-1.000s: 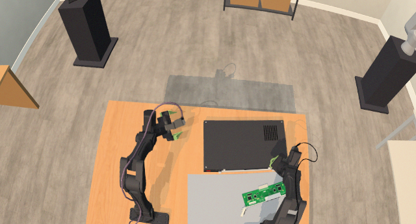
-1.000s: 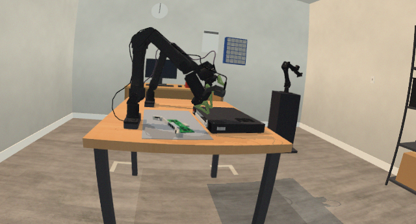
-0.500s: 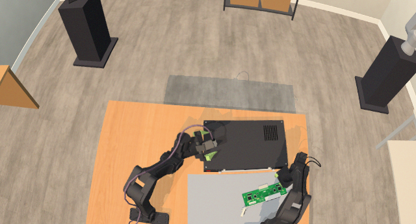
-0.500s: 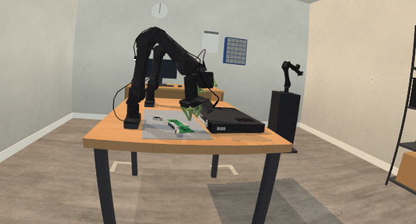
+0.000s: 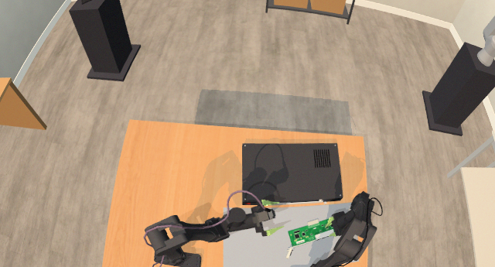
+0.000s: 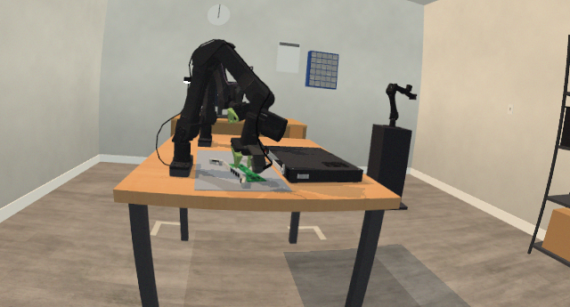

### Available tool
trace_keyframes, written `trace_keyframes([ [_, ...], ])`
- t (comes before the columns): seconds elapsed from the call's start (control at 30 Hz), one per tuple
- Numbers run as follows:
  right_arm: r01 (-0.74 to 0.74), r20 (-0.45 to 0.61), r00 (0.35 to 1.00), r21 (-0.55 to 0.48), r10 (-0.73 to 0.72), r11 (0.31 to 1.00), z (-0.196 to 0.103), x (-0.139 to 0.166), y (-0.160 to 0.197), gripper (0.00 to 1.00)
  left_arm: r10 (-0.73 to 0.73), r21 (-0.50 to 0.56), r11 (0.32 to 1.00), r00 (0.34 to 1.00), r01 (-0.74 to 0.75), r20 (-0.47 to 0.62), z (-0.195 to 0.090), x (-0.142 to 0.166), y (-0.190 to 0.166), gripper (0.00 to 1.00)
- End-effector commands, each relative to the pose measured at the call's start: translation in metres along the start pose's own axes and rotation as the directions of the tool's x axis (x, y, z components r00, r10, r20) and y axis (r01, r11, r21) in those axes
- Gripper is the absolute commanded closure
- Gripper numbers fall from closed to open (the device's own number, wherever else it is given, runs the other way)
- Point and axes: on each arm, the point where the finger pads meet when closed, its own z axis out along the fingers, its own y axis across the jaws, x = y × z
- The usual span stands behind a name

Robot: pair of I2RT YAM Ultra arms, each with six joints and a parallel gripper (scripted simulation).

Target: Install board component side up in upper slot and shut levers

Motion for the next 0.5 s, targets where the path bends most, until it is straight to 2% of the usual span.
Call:
trace_keyframes([
  [0.0, -0.048, -0.042, 0.998, 0.006, 0.048, 0.999, 0.004, 0.003, -0.009, 0.53, -0.100, -0.014, 0.995, 0.986, 0.102, 0.131, -0.013, -0.027, -0.034, 0.00],
  [0.2, -0.044, -0.035, 0.998, 0.002, 0.044, 0.999, 0.002, 0.001, -0.007, 0.53, -0.164, 0.080, 0.985, 0.972, 0.153, 0.167, -0.029, -0.035, -0.080, 0.00],
  [0.47, -0.044, -0.035, 0.998, 0.002, 0.044, 0.999, 0.002, 0.001, -0.007, 0.53, -0.156, 0.117, 0.983, 0.977, 0.139, 0.146, -0.032, -0.030, -0.095, 0.00],
])
